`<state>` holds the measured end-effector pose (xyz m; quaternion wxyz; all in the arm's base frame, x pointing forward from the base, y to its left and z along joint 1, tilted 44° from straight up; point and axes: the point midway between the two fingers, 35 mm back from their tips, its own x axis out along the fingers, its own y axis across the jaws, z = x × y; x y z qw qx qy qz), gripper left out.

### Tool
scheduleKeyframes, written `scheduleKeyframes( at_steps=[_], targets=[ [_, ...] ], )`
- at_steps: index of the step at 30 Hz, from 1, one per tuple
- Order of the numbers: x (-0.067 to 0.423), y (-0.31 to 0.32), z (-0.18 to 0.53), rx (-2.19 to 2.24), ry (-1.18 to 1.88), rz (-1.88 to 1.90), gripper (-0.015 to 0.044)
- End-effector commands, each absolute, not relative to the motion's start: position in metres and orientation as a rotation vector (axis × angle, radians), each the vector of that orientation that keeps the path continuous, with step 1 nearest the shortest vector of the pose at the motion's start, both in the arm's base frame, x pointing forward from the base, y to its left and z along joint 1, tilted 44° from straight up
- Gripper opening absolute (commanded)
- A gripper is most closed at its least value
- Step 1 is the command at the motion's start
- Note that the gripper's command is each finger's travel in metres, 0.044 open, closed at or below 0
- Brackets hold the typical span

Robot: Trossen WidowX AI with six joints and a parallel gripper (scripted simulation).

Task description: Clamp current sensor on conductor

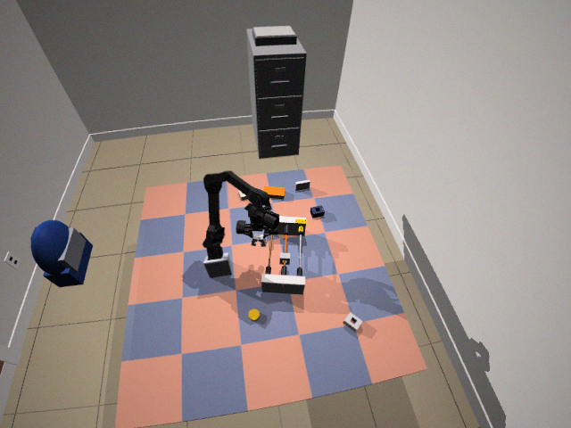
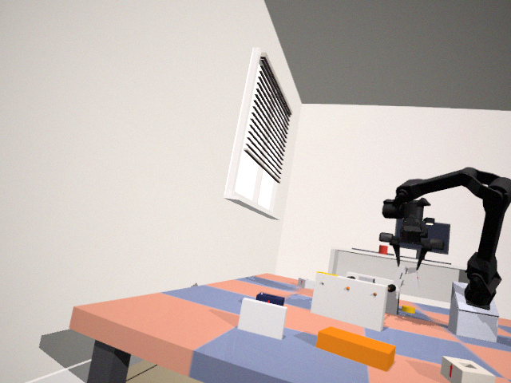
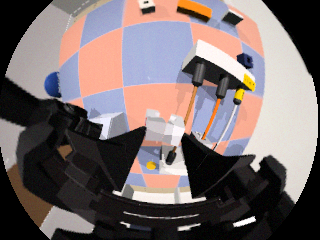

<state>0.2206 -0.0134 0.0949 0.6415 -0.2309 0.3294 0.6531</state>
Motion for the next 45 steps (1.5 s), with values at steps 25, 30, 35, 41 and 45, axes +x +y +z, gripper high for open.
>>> scheduleKeyframes(
  at_steps=[25, 30, 35, 41, 45],
  targets=[
    [0.264, -0.022, 0.088, 0.062, 1.220, 1.001, 0.0000],
    [0.272, -0.023, 0.086, 0.181, 1.287, 0.895, 0.0000],
    [0.281, -0.024, 0.084, 0.300, 1.347, 0.787, 0.0000],
    [0.291, -0.025, 0.082, 0.445, 1.409, 0.653, 0.0000],
    [0.298, -0.025, 0.081, 0.543, 1.445, 0.563, 0.0000]
  ],
)
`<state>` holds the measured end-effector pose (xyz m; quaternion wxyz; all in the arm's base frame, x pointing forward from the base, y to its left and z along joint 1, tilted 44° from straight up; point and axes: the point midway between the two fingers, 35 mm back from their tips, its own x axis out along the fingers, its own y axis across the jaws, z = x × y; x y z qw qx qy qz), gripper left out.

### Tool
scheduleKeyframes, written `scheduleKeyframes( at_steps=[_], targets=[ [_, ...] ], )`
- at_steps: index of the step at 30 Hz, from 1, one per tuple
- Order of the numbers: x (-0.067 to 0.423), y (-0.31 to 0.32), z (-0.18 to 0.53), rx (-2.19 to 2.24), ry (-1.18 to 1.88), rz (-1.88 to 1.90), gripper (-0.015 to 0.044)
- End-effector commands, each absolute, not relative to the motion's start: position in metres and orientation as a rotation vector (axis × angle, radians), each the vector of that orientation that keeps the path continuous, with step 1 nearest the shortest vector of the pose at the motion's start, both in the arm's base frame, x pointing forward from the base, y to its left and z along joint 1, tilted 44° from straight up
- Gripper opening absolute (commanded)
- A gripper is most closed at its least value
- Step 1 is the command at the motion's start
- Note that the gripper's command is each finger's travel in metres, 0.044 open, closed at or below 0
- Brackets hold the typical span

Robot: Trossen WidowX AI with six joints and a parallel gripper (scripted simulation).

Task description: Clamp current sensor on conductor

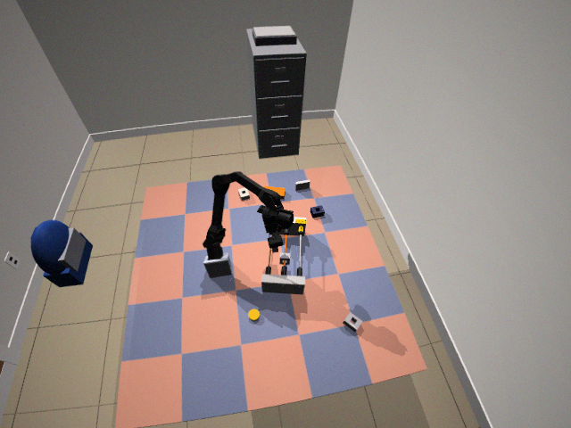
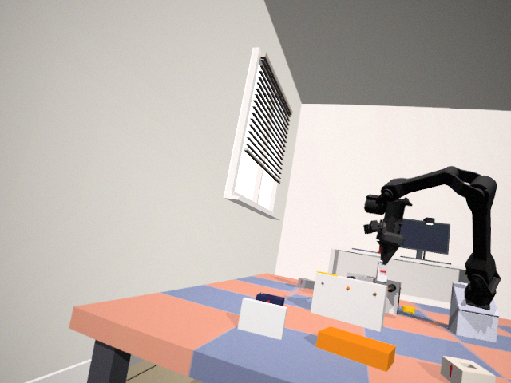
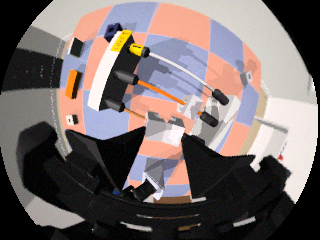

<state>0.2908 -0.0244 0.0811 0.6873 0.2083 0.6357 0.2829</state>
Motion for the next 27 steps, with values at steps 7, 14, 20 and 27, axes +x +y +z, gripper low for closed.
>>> scheduleKeyframes(
  at_steps=[7, 14, 20, 27],
  targets=[
    [0.310, -0.025, 0.079, 0.715, 1.497, 0.401, 0.0000],
    [0.321, -0.026, 0.076, 0.888, 1.537, 0.237, 0.0000],
    [0.332, -0.026, 0.075, 1.037, 1.561, 0.094, 0.0000],
    [0.343, -0.025, 0.072, 1.211, 1.577, -0.075, 0.0000]
  ],
)
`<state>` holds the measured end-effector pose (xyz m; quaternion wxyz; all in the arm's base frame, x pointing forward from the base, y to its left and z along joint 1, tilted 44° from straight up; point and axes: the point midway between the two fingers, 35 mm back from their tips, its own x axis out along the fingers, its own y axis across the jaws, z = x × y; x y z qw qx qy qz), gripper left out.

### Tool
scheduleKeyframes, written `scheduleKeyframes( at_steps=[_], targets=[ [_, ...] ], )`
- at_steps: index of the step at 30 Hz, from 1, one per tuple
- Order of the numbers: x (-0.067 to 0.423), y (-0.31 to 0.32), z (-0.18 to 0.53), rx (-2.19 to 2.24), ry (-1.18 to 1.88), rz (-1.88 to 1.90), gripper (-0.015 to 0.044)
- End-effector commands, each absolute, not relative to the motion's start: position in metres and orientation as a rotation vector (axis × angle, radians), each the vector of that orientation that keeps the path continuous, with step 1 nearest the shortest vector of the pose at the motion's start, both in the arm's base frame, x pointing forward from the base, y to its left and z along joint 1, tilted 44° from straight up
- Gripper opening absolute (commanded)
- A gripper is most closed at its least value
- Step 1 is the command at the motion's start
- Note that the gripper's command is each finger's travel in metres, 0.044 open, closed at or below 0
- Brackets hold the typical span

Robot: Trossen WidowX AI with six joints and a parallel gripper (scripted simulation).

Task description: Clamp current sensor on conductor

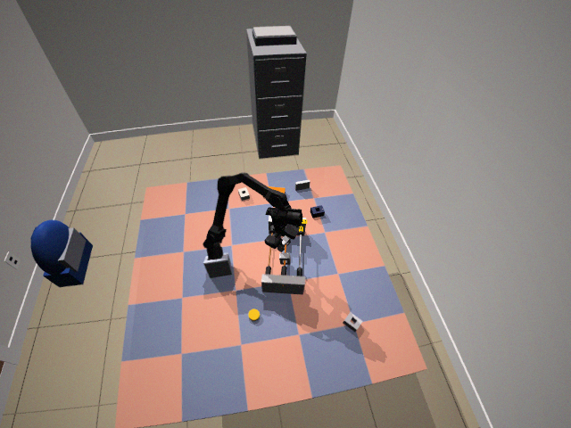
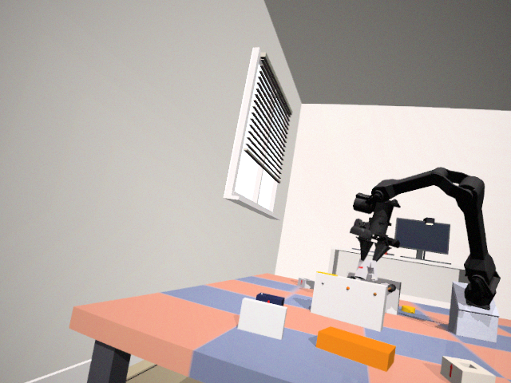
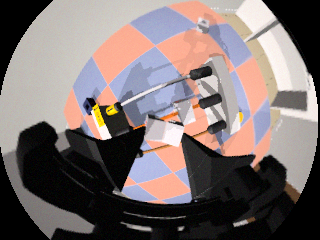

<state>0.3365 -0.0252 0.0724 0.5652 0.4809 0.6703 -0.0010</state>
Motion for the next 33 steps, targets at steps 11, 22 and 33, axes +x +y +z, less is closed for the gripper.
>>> scheduleKeyframes(
  at_steps=[11, 22, 33],
  targets=[
    [0.362, -0.024, 0.069, 1.485, 1.577, -0.346, 0.0000],
    [0.380, -0.022, 0.066, 1.756, 1.547, -0.622, 0.0000],
    [0.394, -0.021, 0.063, 1.963, 1.502, -0.840, 0.0000]
  ],
)
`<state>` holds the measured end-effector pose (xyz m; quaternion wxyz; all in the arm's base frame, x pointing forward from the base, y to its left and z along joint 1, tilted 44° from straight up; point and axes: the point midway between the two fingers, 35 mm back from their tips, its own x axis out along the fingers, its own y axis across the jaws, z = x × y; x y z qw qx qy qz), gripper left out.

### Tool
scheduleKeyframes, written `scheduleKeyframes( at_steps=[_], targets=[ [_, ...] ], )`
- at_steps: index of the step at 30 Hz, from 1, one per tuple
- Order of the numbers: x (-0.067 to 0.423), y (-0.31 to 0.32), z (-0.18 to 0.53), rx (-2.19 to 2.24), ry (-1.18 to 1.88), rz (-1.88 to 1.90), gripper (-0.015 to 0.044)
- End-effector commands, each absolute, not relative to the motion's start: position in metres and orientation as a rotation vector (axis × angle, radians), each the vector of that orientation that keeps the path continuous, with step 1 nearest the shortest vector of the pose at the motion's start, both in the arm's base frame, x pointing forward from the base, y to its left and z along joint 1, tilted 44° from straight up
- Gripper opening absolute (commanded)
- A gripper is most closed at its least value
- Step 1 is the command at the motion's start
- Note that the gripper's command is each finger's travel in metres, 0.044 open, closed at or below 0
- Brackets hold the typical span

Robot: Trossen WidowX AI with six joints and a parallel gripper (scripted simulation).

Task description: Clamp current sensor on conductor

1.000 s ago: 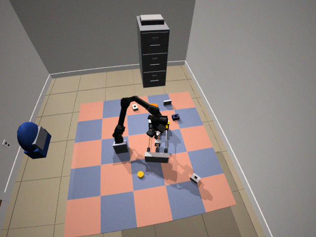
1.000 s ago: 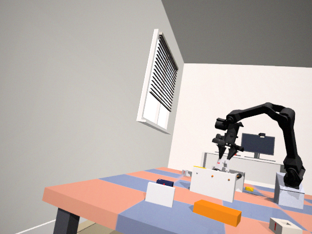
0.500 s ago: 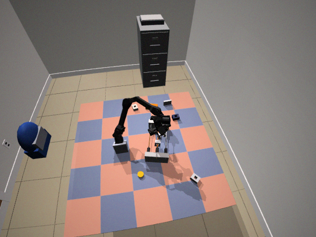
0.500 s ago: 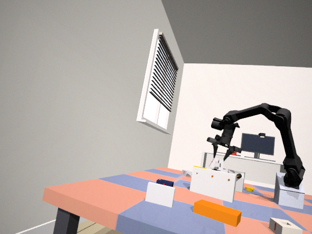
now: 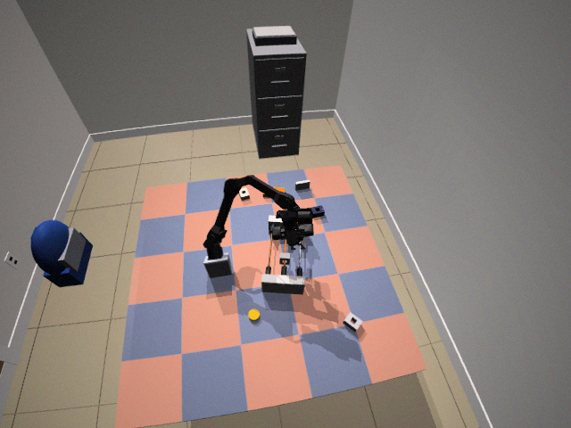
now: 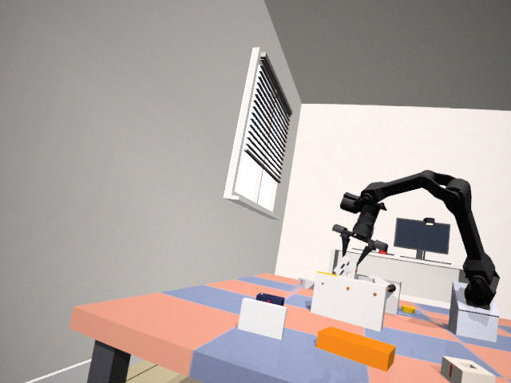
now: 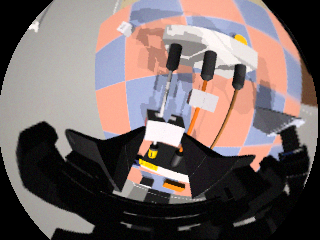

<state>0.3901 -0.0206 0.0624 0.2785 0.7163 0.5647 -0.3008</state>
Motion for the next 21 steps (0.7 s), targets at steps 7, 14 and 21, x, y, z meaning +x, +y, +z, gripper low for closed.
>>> scheduleKeyframes(
  at_steps=[7, 14, 21],
  targets=[
    [0.396, -0.016, 0.058, 1.963, 1.502, -0.840, 0.0000],
    [0.398, -0.009, 0.050, 1.963, 1.502, -0.840, 0.0000],
    [0.401, -0.002, 0.041, 1.963, 1.502, -0.839, 0.0000]
  ],
)
